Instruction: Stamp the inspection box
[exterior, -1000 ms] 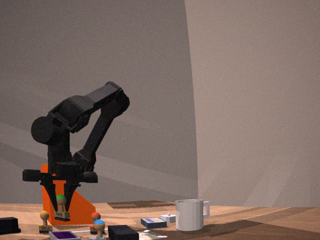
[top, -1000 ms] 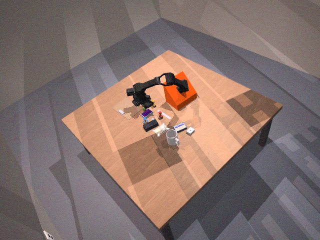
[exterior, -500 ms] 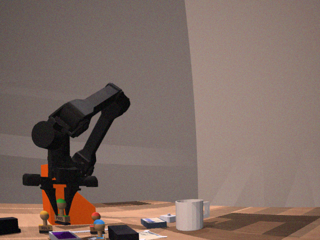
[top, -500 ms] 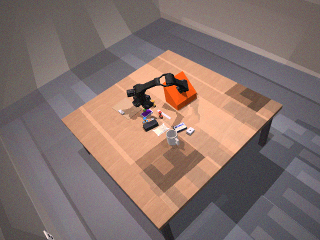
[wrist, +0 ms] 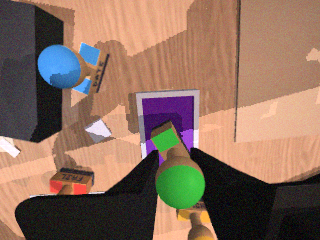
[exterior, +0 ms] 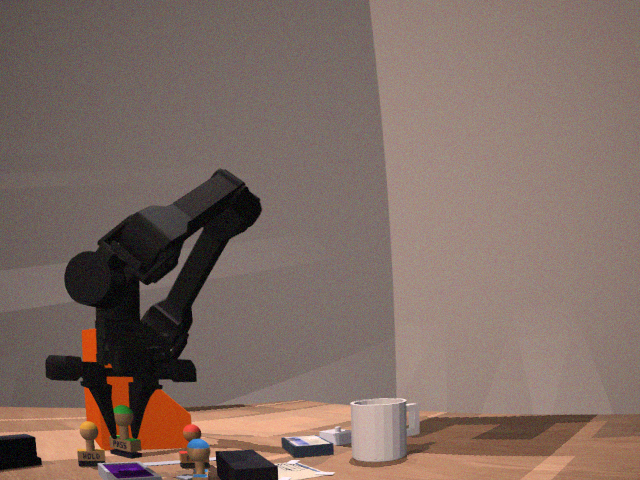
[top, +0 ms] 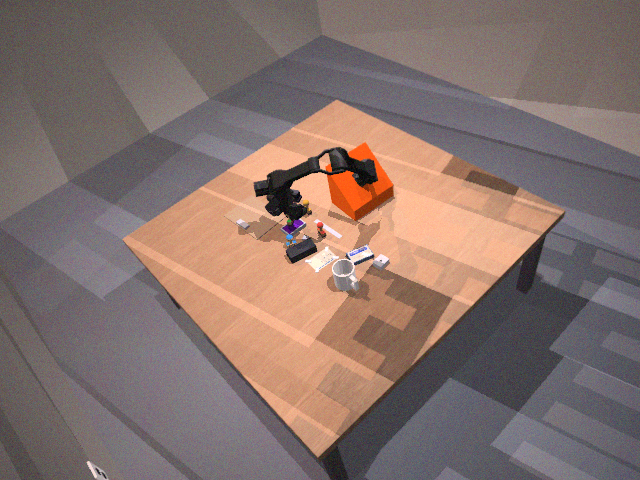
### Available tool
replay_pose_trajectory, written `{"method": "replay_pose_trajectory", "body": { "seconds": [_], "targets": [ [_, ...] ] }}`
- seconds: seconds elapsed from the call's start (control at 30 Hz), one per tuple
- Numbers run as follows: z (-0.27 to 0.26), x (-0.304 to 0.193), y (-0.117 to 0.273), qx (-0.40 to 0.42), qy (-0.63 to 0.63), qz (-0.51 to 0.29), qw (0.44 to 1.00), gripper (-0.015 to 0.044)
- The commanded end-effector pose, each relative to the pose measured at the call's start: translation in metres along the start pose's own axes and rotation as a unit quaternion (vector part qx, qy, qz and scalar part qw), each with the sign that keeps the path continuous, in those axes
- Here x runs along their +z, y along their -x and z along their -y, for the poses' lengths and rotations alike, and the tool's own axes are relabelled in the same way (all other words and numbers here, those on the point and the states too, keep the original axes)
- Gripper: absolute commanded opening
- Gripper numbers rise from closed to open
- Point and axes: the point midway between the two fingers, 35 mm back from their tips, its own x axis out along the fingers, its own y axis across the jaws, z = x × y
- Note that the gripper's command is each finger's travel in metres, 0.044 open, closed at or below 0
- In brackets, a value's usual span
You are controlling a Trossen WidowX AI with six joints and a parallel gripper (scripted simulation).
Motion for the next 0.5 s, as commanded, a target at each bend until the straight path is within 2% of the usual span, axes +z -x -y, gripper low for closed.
{"method": "replay_pose_trajectory", "body": {
  "seconds": [0.0,0.47],
  "targets": [
    [-0.0003,-0.0019,-0.0059,0.004,-0.004,-0.002,1.0,0.0],
    [-0.0008,-0.0025,-0.015,0.004,-0.003,-0.002,1.0,0.0]
  ]
}}
